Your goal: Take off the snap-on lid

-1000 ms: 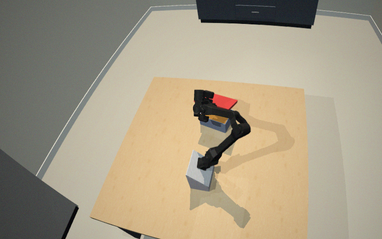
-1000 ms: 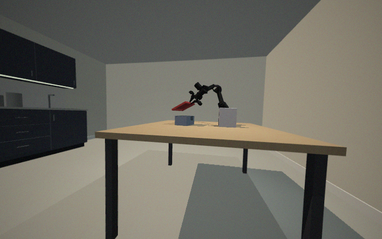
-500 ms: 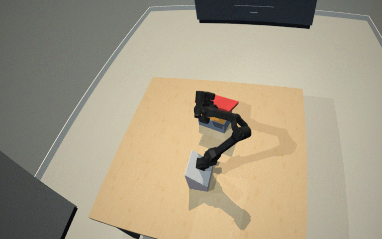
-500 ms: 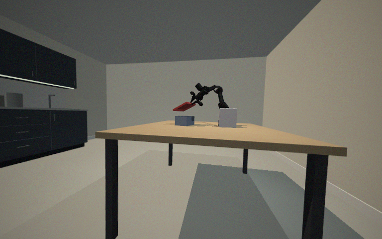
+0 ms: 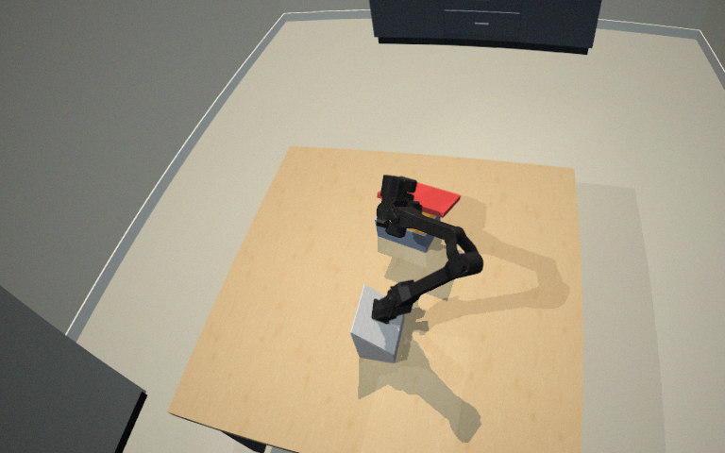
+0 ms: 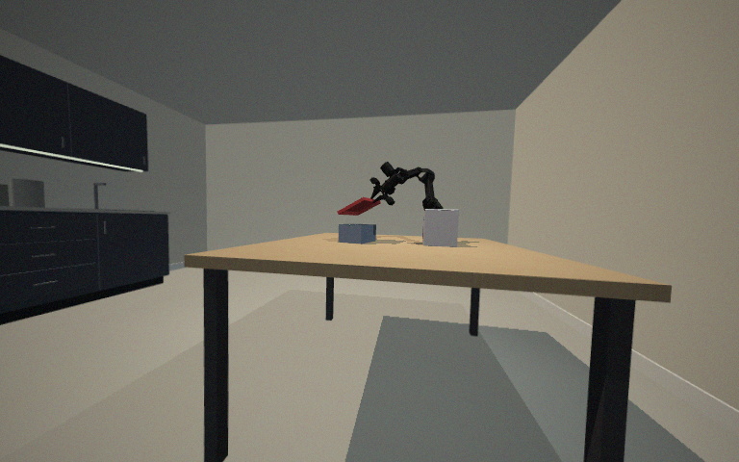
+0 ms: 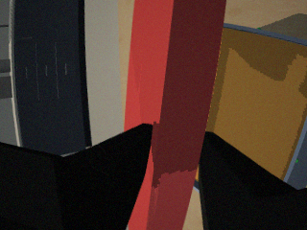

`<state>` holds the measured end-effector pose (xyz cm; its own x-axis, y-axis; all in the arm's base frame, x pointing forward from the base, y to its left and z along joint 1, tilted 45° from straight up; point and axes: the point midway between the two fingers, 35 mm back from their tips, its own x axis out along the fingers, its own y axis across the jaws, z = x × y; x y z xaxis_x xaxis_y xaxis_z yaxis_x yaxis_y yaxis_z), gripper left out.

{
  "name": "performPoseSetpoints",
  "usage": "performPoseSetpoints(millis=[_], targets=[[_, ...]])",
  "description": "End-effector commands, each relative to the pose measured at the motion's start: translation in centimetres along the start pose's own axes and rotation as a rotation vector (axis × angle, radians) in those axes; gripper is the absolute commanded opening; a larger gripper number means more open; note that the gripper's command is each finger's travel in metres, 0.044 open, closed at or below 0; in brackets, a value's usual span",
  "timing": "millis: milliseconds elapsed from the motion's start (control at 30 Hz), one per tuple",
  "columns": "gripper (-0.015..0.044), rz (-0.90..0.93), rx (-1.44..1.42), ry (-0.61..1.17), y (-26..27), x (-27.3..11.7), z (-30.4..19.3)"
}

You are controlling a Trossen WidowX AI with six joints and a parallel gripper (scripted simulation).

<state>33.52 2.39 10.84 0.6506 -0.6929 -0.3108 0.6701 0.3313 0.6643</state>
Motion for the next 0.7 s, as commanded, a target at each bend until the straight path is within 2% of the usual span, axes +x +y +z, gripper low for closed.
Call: performPoseSetpoints(millis=[0,667], targets=[[0.0,0.006,0.004,0.007,0.1,-0.2,0.9],[0.0,0.006,0.002,0.007,0.0,-0.3,4.9]])
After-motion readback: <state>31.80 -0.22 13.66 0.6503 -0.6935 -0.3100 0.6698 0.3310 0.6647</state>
